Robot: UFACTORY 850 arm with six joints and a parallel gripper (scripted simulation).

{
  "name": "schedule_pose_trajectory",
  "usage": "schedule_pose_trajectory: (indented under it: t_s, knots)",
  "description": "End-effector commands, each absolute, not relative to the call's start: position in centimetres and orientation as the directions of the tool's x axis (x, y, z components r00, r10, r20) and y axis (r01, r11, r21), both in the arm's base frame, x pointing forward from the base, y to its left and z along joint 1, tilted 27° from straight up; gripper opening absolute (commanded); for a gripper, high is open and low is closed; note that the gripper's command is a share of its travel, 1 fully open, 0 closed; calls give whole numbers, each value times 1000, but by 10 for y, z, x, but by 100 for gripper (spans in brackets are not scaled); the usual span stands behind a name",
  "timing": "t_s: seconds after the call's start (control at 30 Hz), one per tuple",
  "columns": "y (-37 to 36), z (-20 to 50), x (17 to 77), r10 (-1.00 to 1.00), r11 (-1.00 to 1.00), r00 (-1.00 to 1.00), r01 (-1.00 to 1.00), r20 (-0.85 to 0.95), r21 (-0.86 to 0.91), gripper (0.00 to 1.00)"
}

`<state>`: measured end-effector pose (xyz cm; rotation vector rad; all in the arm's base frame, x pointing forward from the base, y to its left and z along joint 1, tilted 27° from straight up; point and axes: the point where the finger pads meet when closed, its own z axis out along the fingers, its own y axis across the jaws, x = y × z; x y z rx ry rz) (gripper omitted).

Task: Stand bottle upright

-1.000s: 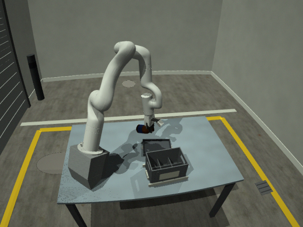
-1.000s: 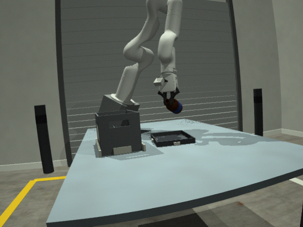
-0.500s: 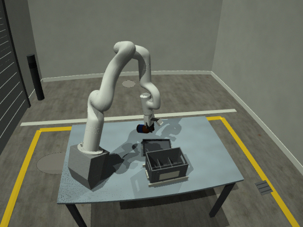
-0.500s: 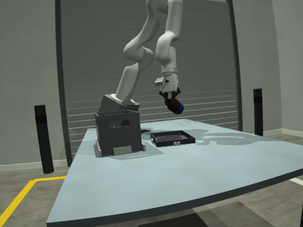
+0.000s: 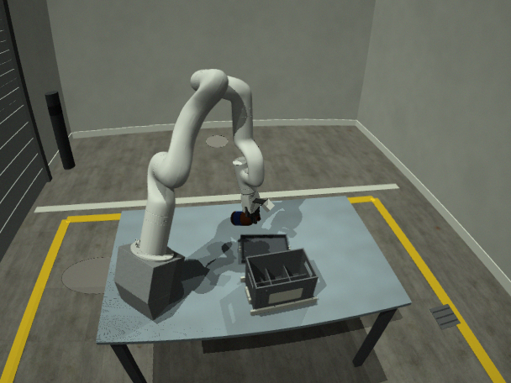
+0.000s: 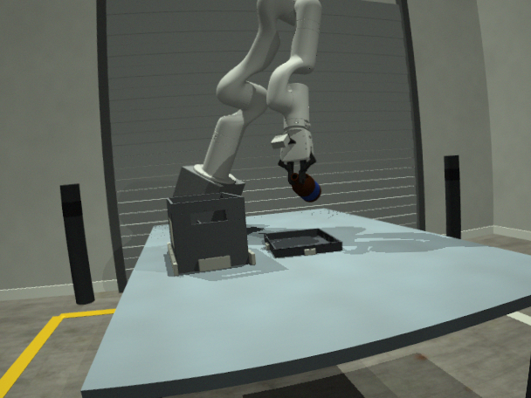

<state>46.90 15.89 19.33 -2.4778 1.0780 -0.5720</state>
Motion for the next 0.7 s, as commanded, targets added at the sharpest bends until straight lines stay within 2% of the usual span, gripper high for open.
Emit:
schedule_pose_trajectory:
  t_s: [0.0, 0.67]
  knots:
    - [157, 193, 468, -759, -641, 590, -606, 275, -471, 0]
    - [154, 192, 466, -760, -644, 581, -612, 292, -459, 0]
